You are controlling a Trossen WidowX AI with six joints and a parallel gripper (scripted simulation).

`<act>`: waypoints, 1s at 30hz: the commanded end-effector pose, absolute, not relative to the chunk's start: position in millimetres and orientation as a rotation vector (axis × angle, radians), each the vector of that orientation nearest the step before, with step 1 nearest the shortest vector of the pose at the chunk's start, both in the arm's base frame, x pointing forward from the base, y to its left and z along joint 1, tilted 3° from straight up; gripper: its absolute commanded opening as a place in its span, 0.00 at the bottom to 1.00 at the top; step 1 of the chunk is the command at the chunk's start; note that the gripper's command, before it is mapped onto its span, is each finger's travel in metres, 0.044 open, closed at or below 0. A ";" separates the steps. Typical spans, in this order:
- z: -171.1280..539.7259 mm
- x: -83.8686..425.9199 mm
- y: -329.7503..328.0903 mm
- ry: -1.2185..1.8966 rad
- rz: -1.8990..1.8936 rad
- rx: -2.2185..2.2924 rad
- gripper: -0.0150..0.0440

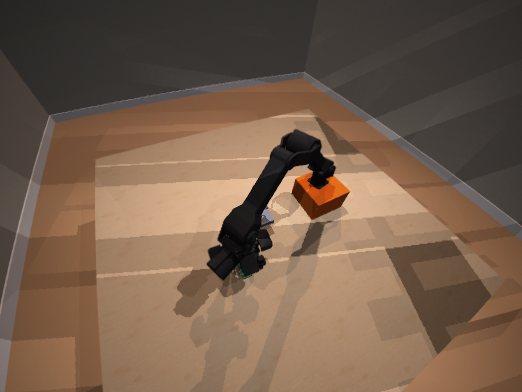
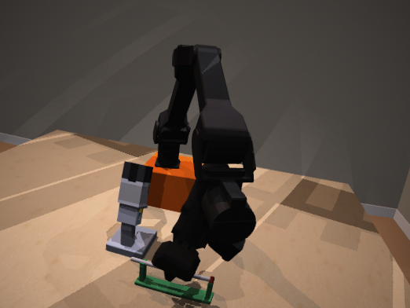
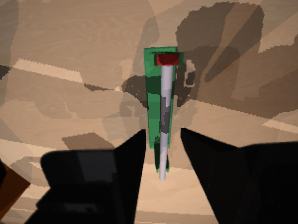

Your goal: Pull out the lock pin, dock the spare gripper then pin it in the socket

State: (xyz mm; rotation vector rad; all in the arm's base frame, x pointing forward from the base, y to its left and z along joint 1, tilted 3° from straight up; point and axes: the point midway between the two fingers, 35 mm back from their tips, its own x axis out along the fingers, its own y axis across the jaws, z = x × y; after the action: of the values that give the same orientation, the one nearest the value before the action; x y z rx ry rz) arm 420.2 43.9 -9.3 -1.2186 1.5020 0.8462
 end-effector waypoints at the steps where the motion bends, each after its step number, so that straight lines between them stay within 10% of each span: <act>1: -16.4 420.6 42.5 1.503 0.845 -1.224 0.56; 15: -33.4 420.9 41.2 1.503 0.845 -1.224 0.56; 22: -33.4 420.9 41.2 1.503 0.845 -1.224 0.25; 30: -33.4 420.4 41.3 1.503 0.845 -1.224 0.25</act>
State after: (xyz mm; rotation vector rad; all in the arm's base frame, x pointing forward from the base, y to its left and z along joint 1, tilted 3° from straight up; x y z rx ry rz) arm 420.4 41.8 -33.5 -1.2194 1.5036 0.8463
